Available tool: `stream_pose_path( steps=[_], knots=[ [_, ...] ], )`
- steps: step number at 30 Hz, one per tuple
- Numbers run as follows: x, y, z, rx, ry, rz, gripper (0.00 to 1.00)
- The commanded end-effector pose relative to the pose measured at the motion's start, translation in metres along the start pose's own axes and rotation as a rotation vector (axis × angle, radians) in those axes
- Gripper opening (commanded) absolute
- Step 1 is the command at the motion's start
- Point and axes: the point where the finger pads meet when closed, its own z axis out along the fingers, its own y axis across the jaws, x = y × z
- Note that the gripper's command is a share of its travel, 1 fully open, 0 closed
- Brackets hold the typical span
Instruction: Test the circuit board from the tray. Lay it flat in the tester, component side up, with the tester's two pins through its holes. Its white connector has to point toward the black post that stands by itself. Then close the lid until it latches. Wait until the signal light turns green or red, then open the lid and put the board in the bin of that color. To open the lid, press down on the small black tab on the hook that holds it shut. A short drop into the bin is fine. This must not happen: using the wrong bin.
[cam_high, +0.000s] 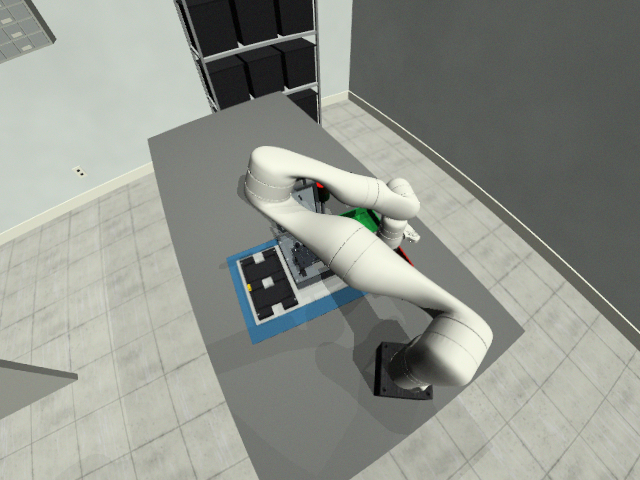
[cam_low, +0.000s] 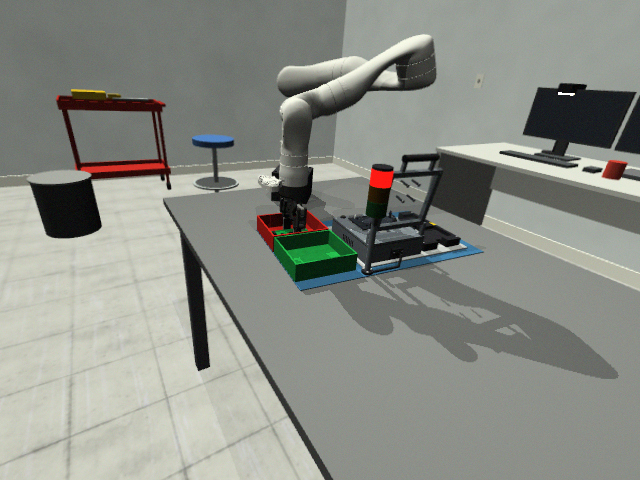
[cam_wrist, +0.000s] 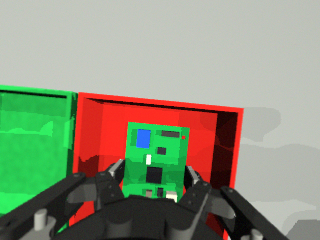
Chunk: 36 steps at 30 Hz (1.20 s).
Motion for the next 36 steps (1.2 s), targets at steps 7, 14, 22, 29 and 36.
stream_pose_path(
  steps=[7,14,22,29,36],
  knots=[
    [0.0001,-0.0004,-0.0004,0.001,0.0,0.0,0.77],
    [0.0001,-0.0004,-0.0004,0.001,0.0,0.0,0.77],
    [0.0001,-0.0004,-0.0004,0.001,0.0,0.0,0.77],
    [0.0001,-0.0004,-0.0004,0.001,0.0,0.0,0.77],
    [0.0001,-0.0004,-0.0004,0.001,0.0,0.0,1.0]
  ],
)
